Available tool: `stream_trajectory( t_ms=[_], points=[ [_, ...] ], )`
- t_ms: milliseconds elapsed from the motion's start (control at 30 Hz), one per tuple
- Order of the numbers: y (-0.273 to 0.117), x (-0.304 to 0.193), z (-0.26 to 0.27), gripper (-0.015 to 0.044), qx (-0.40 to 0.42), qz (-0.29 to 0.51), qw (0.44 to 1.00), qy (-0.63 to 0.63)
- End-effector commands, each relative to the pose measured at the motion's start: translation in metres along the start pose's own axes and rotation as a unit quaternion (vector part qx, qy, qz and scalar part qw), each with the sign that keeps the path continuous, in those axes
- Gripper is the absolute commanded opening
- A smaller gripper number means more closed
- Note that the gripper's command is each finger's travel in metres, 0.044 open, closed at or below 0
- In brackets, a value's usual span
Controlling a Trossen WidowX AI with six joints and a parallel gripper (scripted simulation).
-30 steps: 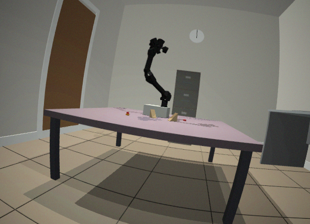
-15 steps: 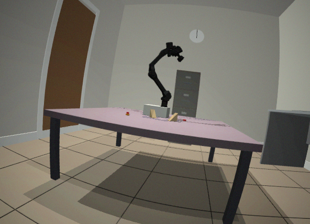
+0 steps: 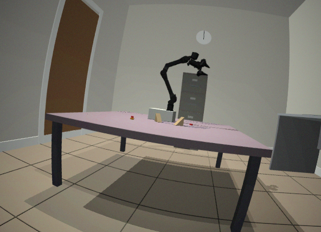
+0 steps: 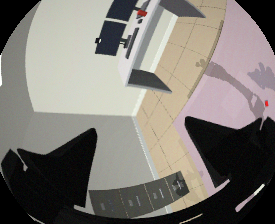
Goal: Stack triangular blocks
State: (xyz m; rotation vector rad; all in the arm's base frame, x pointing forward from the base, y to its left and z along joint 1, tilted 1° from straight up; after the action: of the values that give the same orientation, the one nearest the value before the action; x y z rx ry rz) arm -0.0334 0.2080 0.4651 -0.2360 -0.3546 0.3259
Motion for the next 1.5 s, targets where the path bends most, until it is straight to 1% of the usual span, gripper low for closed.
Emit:
stream_trajectory(
  t_ms=[0, 133, 267, 433, 533, 667, 800, 967, 1033, 1467],
  points=[
    [0.039, 0.027, -0.04, 0.044, -0.102, -0.058, 0.991, 0.061],
    [0.064, 0.055, -0.084, 0.044, -0.191, -0.115, 0.968, 0.119],
    [0.08, 0.081, -0.135, 0.044, -0.275, -0.171, 0.931, 0.17],
    [0.084, 0.108, -0.201, 0.044, -0.372, -0.234, 0.869, 0.227],
    [0.081, 0.117, -0.228, 0.044, -0.407, -0.257, 0.84, 0.251],
    [0.069, 0.133, -0.285, 0.044, -0.479, -0.304, 0.763, 0.309],
    [0.048, 0.141, -0.34, 0.044, -0.544, -0.344, 0.675, 0.361],
    [0.012, 0.139, -0.405, 0.044, -0.614, -0.381, 0.55, 0.418],
    [0.002, 0.136, -0.421, 0.044, -0.63, -0.388, 0.517, 0.43],
    [0.001, 0.135, -0.43, 0.044, -0.632, -0.389, 0.513, 0.431]
  ],
)
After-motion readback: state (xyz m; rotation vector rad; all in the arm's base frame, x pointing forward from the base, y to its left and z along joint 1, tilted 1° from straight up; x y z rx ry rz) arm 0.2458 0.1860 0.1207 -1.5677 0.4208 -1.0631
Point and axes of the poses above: the point midway between the two fingers, 35 mm back from their tips, its own y axis out along the fingers, its own z axis across the jaws, x = y × z, the point moved 8 cm from there along -y, back along the fingers
